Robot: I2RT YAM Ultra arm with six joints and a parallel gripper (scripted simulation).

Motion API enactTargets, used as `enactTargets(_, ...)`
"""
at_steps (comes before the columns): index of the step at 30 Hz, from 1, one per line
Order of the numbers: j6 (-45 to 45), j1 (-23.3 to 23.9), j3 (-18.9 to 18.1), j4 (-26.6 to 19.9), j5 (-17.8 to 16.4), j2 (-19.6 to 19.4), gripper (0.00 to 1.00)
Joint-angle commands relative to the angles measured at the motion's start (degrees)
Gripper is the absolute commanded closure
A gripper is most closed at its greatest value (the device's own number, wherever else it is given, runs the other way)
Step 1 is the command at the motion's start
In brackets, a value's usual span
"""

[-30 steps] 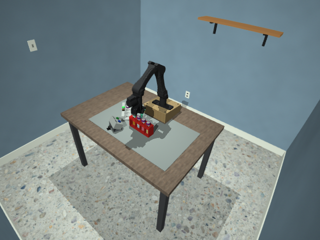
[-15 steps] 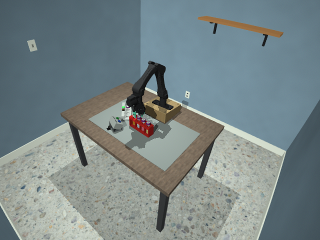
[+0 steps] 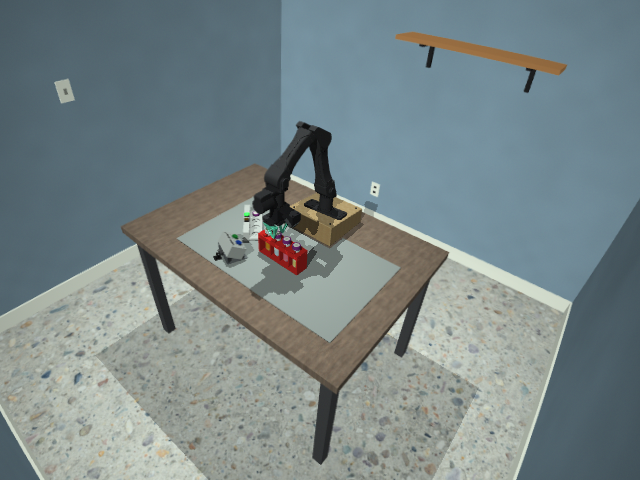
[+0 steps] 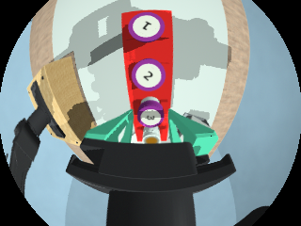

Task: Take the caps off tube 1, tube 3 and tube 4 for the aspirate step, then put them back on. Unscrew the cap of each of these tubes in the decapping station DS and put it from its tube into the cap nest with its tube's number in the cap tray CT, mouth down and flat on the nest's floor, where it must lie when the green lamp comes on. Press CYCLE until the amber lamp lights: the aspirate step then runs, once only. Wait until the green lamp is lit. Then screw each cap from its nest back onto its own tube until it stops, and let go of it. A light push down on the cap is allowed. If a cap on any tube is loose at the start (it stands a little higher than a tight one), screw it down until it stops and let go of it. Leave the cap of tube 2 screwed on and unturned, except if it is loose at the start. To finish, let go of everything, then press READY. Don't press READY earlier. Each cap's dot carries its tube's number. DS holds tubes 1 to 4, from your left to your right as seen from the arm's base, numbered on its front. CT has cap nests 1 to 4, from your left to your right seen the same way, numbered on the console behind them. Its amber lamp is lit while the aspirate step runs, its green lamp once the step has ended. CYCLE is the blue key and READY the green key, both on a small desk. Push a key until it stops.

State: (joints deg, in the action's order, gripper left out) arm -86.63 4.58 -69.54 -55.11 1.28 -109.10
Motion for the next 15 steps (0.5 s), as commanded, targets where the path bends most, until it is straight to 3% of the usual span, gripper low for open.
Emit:
enactTargets(1, -7.86, 0.10, -0.18, 0.08, 0.01, 0.42, 0.51)
enactTargets(4, -13.46, 0.09, -0.11, 0.14, 0.01, 0.42, 0.51)
enactTargets(14, -13.47, 0.10, 0.17, 0.50, 0.01, 0.34, 0.51)
enactTargets(15, -13.47, 0.10, 0.17, 0.50, 0.01, 0.34, 1.00)
